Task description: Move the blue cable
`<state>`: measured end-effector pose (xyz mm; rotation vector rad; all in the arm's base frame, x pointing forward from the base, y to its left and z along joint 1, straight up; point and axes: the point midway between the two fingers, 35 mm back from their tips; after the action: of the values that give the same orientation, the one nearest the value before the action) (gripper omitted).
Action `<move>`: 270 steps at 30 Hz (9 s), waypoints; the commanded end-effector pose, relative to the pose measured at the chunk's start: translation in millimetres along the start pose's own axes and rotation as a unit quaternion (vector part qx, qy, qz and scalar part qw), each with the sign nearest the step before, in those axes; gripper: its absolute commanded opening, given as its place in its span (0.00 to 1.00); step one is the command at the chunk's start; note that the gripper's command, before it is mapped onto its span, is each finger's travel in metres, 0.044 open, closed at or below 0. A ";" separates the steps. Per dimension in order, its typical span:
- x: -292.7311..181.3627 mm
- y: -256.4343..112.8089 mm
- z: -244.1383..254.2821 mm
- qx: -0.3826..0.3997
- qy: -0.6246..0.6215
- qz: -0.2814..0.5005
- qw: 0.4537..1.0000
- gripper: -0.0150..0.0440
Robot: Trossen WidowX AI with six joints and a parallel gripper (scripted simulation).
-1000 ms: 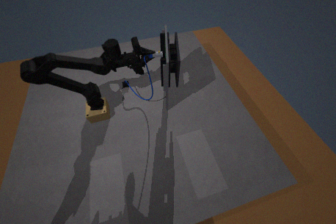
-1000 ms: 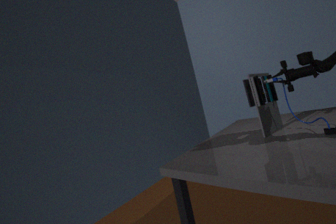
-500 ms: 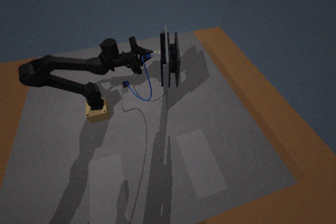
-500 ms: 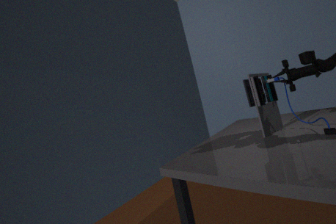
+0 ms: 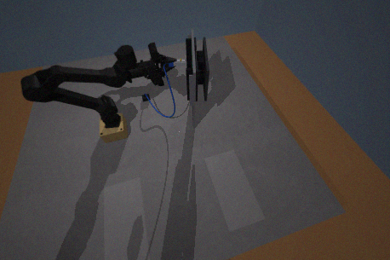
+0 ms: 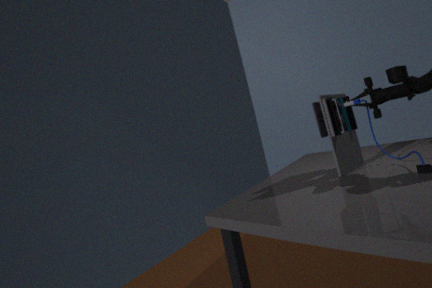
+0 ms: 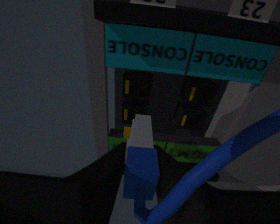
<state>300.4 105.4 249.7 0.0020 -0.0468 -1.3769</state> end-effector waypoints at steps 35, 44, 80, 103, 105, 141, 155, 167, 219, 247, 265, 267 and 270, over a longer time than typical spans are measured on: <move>0.1 1.0 -84.8 -0.003 -0.001 -0.011 1.000 0.25; 1.1 5.1 -83.8 0.001 -0.003 -0.026 1.000 0.25; 10.4 18.3 -84.5 0.004 -0.003 -0.029 1.000 0.25; 15.8 27.4 -84.8 0.004 -0.004 -0.029 1.000 0.25; 16.1 28.3 -84.9 0.005 -0.004 -0.029 1.000 0.25; 24.2 39.8 -85.2 0.006 -0.004 -0.030 1.000 0.25; 24.8 39.5 -86.3 0.006 -0.004 -0.030 1.000 0.25; 25.3 39.4 -87.7 0.006 -0.004 -0.030 1.000 0.25; 26.0 44.8 -83.5 0.009 -0.005 -0.030 0.999 0.25; 25.6 45.3 -80.2 0.012 -0.005 -0.029 0.999 0.25; 27.2 45.8 -81.1 0.014 -0.005 -0.029 0.999 0.25; 27.6 45.7 -81.3 0.014 -0.005 -0.029 0.999 0.25; 27.9 45.8 -81.4 0.014 -0.005 -0.029 0.999 0.25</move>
<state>351.7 85.1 165.5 0.0068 -0.0590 -1.4344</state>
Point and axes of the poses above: the point midway between the two fingers, 35 mm back from their tips, its own y axis out along the fingers, its own z axis across the jaws, x = y × z, and after that the axes turned 2 degrees about -y, right-handed
